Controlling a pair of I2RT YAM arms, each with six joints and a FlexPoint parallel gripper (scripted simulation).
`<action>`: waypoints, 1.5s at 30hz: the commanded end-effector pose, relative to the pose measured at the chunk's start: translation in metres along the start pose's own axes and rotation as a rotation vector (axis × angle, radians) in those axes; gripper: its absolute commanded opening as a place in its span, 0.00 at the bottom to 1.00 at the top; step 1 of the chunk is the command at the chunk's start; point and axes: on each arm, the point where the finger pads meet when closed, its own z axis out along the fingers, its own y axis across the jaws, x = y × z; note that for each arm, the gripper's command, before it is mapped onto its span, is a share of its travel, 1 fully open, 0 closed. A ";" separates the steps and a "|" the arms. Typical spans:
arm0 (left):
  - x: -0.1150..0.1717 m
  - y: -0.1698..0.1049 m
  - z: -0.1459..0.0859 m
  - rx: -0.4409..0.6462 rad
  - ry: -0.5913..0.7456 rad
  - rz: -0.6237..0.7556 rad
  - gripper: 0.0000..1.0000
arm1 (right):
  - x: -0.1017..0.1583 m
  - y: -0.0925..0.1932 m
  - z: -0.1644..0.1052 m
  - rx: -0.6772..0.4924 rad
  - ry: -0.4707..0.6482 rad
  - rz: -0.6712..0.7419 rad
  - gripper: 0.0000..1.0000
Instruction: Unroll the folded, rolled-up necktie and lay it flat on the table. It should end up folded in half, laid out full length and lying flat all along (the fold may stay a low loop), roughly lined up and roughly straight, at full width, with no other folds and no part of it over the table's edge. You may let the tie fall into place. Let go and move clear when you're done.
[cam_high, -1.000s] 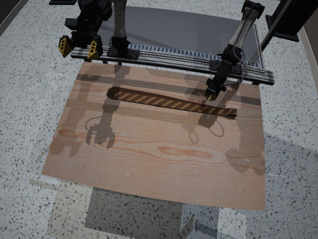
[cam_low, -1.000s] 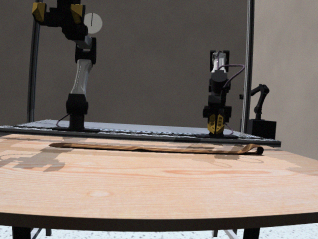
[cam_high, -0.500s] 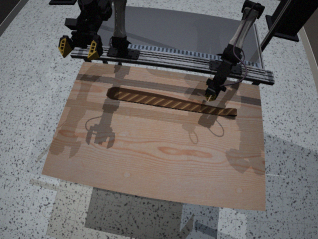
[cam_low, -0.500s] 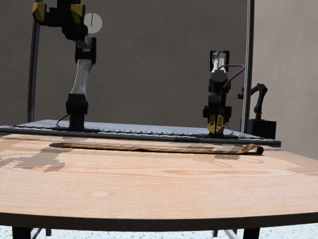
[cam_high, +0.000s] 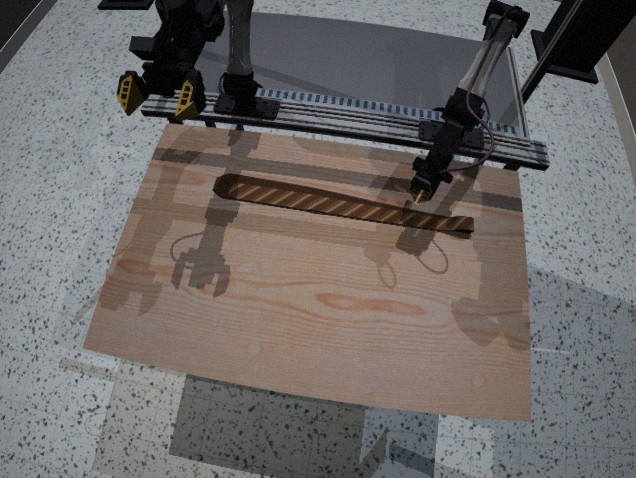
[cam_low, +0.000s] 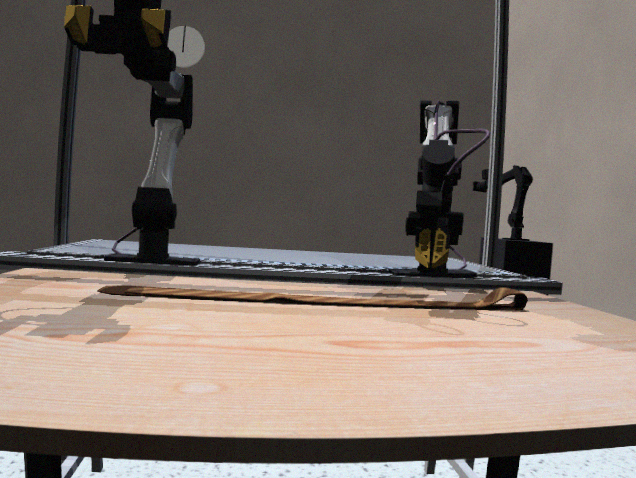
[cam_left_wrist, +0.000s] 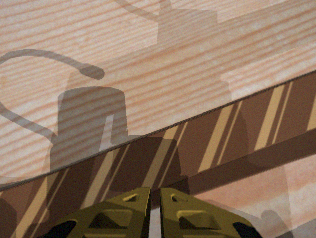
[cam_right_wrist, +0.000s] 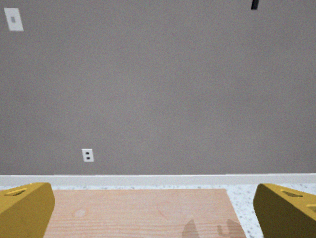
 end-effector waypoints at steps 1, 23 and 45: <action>0.008 0.001 0.001 -0.001 0.019 -0.004 0.07 | -0.006 0.001 0.002 -0.007 -0.008 0.008 1.00; 0.007 0.002 0.000 -0.001 0.019 -0.004 0.07 | -0.006 0.001 0.002 -0.007 -0.008 0.008 1.00; 0.015 0.002 0.009 -0.001 0.019 -0.004 0.07 | -0.006 0.001 0.002 -0.007 -0.008 0.008 1.00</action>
